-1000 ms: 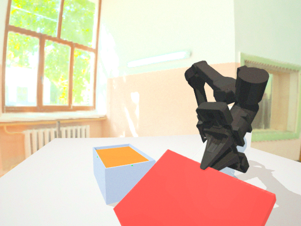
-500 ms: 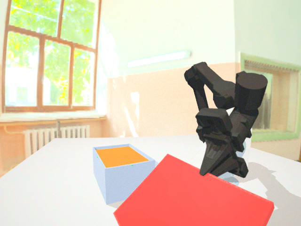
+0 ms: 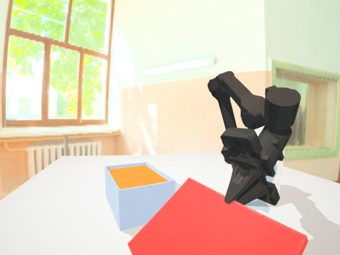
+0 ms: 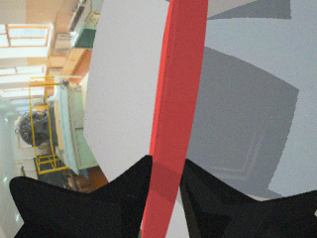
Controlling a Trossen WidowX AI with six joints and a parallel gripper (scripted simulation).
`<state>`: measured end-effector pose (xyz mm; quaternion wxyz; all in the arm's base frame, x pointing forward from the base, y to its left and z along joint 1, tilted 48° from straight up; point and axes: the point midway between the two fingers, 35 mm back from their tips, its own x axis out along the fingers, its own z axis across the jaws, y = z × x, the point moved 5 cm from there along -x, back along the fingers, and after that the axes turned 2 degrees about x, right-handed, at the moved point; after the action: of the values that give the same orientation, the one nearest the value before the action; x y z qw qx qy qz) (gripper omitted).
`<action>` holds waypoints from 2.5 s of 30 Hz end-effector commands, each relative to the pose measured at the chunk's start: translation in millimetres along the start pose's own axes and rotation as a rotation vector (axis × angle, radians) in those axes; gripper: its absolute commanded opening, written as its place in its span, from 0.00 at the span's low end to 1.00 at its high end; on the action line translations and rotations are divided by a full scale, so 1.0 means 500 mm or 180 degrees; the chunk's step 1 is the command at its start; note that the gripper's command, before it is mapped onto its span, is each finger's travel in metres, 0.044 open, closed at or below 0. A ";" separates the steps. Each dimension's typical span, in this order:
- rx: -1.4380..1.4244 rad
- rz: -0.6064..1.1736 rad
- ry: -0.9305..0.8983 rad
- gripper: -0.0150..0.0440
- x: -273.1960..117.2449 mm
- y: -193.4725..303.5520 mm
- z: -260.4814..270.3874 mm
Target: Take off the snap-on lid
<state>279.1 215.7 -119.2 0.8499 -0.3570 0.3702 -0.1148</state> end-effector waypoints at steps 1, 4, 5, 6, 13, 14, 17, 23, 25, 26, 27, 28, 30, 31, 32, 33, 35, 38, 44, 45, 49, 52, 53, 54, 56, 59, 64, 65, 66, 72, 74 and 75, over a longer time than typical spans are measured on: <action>-0.0022 -0.0018 0.0016 0.25 0.006 -0.003 -0.012; -0.0022 -0.0018 0.0016 0.25 0.009 -0.003 -0.016; -0.0022 -0.0018 0.0016 0.25 0.010 -0.004 -0.017; -0.0022 -0.0018 0.0016 0.25 0.011 -0.004 -0.018; -0.0022 -0.0019 0.0016 0.25 0.019 -0.004 -0.027; -0.0022 -0.0019 0.0015 0.25 0.020 -0.004 -0.028; -0.0023 -0.0019 0.0015 0.25 0.023 -0.004 -0.032; -0.0023 -0.0020 0.0015 0.25 0.029 -0.005 -0.039; -0.0023 -0.0020 0.0015 0.25 0.031 -0.005 -0.042; -0.0023 -0.0020 0.0015 0.25 0.032 -0.005 -0.043; -0.0023 -0.0020 0.0015 0.25 0.033 -0.005 -0.044; -0.0023 -0.0020 0.0015 0.25 0.034 -0.005 -0.046; -0.0023 -0.0020 0.0015 0.25 0.036 -0.005 -0.048; -0.0023 -0.0021 0.0015 0.25 0.037 -0.006 -0.049; -0.0023 -0.0021 0.0015 0.25 0.038 -0.006 -0.051; -0.0023 -0.0021 0.0015 0.25 0.039 -0.006 -0.052; -0.0023 -0.0021 0.0015 0.25 0.041 -0.006 -0.054; -0.0023 -0.0021 0.0015 0.25 0.045 -0.006 -0.058; -0.0024 -0.0022 0.0015 0.25 0.051 -0.007 -0.065; -0.0024 -0.0022 0.0015 0.25 0.052 -0.007 -0.067; -0.0024 -0.0022 0.0015 0.25 0.056 -0.007 -0.072; -0.0024 -0.0023 0.0015 0.25 0.059 -0.007 -0.075; -0.0024 -0.0023 0.0015 0.25 0.060 -0.007 -0.077; -0.0024 -0.0023 0.0015 0.25 0.061 -0.007 -0.078; -0.0024 -0.0023 0.0014 0.25 0.063 -0.007 -0.080; -0.0025 -0.0023 0.0014 0.25 0.066 -0.008 -0.084; -0.0025 -0.0024 0.0014 0.25 0.071 -0.008 -0.090; -0.0025 -0.0024 0.0014 0.25 0.072 -0.008 -0.092; -0.0025 -0.0024 0.0014 0.25 0.074 -0.008 -0.093; -0.0025 -0.0025 0.0014 0.25 0.080 -0.009 -0.100; -0.0025 -0.0025 0.0014 0.25 0.082 -0.009 -0.103; -0.0026 -0.0025 0.0014 0.25 0.083 -0.009 -0.104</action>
<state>276.0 177.6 -156.1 0.8561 -0.3539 0.3585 -0.1155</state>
